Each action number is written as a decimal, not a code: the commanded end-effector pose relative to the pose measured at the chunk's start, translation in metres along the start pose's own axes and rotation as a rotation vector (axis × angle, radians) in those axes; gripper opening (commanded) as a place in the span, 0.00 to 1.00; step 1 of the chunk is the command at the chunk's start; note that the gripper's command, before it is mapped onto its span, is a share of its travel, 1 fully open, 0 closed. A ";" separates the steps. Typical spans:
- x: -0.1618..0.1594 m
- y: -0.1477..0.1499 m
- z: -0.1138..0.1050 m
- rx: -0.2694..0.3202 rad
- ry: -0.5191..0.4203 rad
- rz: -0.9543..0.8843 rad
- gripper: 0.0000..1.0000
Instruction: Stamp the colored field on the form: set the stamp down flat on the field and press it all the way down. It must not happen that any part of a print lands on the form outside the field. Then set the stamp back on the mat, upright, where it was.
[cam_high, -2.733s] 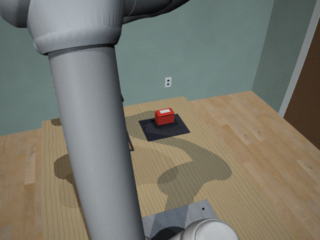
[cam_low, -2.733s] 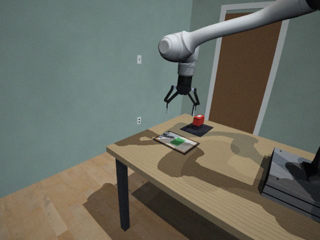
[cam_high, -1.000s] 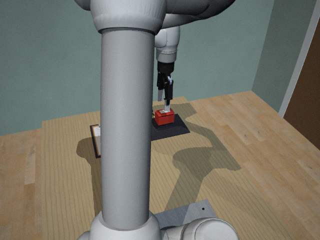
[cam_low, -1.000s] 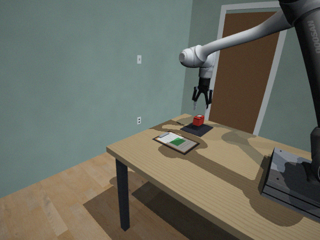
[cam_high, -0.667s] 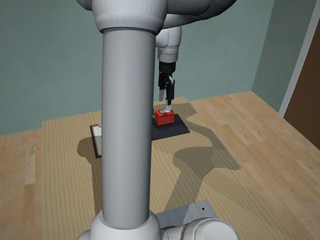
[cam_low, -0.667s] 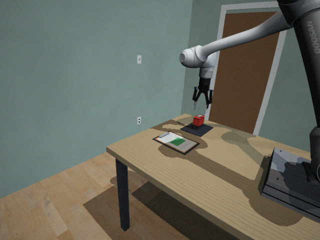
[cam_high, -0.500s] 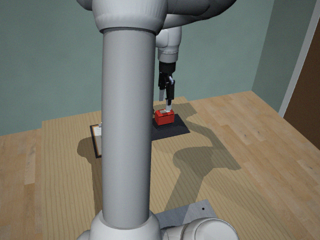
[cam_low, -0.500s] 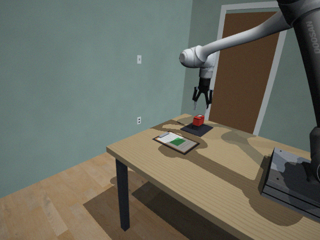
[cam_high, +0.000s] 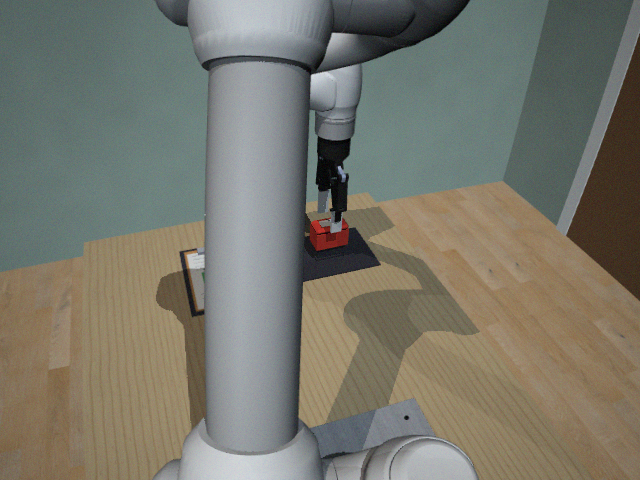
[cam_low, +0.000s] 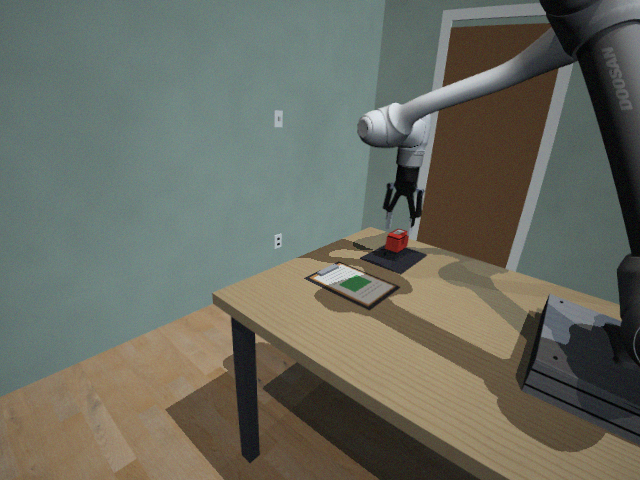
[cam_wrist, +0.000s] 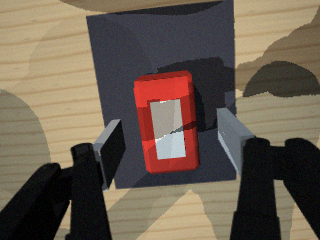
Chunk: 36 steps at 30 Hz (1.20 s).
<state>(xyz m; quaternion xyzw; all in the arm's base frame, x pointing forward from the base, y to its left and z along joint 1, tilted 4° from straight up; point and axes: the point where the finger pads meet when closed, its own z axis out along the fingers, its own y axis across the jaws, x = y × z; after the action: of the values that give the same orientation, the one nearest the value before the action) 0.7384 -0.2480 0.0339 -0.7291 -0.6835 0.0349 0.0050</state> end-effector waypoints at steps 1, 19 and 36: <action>-0.002 -0.001 0.021 0.002 -0.001 -0.005 0.54; -0.002 -0.002 0.063 0.002 -0.001 -0.005 0.54; -0.002 -0.002 0.064 0.002 -0.001 -0.005 0.20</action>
<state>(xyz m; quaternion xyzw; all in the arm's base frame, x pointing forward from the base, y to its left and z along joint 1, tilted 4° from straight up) 0.7347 -0.2508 -0.0273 -0.7278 -0.6848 0.0352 0.0054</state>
